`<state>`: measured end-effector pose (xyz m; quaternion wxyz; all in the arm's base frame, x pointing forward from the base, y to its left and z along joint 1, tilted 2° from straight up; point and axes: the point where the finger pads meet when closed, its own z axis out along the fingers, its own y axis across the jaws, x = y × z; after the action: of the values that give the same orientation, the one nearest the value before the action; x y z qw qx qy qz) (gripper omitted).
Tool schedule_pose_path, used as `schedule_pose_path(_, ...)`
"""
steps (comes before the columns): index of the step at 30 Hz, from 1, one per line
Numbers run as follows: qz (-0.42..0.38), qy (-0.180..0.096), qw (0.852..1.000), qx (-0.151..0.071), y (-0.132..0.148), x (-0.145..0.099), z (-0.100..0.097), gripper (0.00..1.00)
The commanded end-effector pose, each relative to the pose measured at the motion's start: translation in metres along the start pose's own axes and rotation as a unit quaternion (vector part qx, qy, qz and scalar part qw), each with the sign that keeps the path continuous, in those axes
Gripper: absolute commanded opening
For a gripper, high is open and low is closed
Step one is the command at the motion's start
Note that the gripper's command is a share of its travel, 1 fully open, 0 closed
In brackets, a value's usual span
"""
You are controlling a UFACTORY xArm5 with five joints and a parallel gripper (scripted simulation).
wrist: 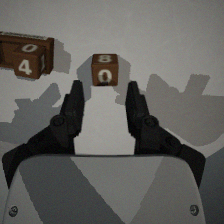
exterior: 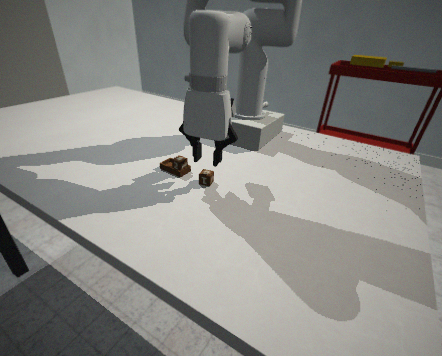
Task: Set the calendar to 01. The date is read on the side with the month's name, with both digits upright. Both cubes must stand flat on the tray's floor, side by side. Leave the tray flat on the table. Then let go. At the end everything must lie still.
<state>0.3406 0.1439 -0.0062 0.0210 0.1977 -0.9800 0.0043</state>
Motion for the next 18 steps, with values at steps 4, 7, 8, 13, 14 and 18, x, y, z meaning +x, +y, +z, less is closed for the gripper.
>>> schedule_pose_path(4, 0.0, -0.001, 1.0, 0.0, 0.0, -0.001, 0.009, 0.47)
schedule_pose_path(7, 0.0, -0.001, 1.0, 0.0, 0.0, -0.001, 0.013, 0.47)
schedule_pose_path(8, 0.0, -0.001, 1.0, 0.0, 0.0, -0.001, 0.014, 0.47)
schedule_pose_path(13, 0.0, -0.001, 1.0, 0.0, 0.0, -0.001, 0.017, 0.47)
schedule_pose_path(14, 0.0, -0.001, 1.0, 0.0, 0.0, -0.001, 0.018, 0.47)
schedule_pose_path(18, 0.0, -0.001, 1.0, 0.0, 0.0, -0.001, 0.02, 0.47)
